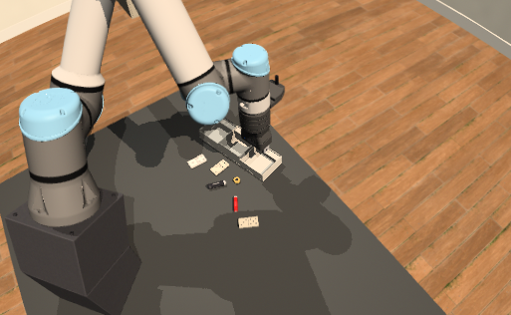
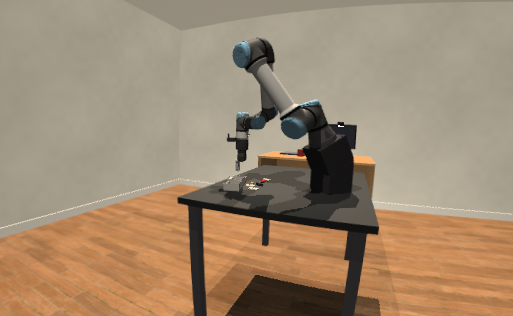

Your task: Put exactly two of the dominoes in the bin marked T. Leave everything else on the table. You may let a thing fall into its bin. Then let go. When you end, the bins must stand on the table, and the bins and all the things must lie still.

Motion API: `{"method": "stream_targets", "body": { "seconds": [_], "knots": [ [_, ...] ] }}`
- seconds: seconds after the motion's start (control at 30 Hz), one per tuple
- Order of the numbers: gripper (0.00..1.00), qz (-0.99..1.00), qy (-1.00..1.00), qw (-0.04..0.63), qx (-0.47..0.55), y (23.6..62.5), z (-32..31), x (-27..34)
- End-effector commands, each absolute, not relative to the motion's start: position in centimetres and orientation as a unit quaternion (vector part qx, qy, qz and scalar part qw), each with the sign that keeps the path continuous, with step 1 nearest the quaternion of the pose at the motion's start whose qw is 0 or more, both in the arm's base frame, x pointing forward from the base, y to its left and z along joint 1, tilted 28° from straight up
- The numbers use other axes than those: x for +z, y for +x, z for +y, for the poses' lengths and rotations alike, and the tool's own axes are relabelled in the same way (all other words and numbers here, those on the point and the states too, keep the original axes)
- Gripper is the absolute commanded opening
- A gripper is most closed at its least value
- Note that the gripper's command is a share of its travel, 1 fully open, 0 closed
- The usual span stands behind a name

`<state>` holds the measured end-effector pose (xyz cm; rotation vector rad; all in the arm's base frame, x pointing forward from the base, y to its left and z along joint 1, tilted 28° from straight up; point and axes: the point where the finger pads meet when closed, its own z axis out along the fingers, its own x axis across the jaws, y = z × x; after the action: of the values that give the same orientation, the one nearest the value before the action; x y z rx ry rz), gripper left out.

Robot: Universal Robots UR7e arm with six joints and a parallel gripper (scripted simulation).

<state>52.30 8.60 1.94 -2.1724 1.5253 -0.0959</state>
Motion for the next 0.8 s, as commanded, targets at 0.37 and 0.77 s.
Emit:
{"method": "stream_targets", "body": {
  "seconds": [0.37,0.77],
  "knots": [
    [0.31,0.56,-0.792,0.24,-0.036,53.6,9.9,-1.5],
    [0.31,0.56,-0.792,0.24,-0.036,54.1,10.4,-2.7]
  ]
}}
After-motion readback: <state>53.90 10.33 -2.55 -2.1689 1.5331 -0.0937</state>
